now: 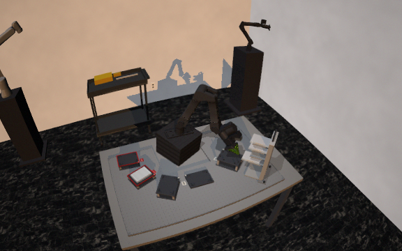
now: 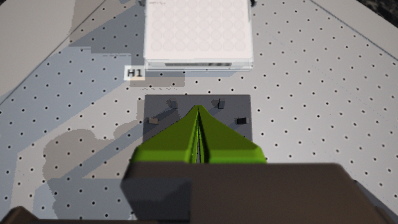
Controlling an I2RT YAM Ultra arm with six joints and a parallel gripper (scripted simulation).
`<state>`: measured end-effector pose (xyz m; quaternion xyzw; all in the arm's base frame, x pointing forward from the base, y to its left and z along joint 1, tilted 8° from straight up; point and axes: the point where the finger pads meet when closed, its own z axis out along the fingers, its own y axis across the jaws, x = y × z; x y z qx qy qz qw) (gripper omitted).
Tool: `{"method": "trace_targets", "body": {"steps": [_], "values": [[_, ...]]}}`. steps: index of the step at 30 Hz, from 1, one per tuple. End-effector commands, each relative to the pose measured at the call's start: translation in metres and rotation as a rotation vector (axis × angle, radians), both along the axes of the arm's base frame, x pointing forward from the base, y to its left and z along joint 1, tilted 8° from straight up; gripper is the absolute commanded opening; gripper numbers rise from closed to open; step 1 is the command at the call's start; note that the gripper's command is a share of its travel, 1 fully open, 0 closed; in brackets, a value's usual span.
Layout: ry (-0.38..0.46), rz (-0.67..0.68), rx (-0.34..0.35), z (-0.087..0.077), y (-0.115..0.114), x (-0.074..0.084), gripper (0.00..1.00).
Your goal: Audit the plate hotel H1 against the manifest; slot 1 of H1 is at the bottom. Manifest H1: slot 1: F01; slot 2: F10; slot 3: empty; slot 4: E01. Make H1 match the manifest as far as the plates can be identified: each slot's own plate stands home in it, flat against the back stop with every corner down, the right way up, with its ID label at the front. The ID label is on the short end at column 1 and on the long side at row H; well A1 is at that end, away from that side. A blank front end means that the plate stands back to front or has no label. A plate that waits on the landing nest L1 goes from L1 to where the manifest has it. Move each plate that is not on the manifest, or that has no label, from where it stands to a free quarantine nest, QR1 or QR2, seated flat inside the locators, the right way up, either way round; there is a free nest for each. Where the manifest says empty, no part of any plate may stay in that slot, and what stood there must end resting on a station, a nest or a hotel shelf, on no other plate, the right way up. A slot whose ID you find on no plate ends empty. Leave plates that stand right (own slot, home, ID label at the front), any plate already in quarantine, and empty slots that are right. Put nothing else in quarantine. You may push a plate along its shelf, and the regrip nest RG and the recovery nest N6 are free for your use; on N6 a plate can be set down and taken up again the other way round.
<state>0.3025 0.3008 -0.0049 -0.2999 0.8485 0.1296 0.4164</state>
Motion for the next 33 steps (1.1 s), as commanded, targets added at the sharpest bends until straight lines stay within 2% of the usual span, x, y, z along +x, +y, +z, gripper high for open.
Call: {"method": "trace_targets", "body": {"steps": [1,33], "values": [[-0.017,0.001,0.018,0.008,0.005,0.005,0.00],[-0.018,0.001,0.018,0.011,0.017,0.020,0.00]]}}
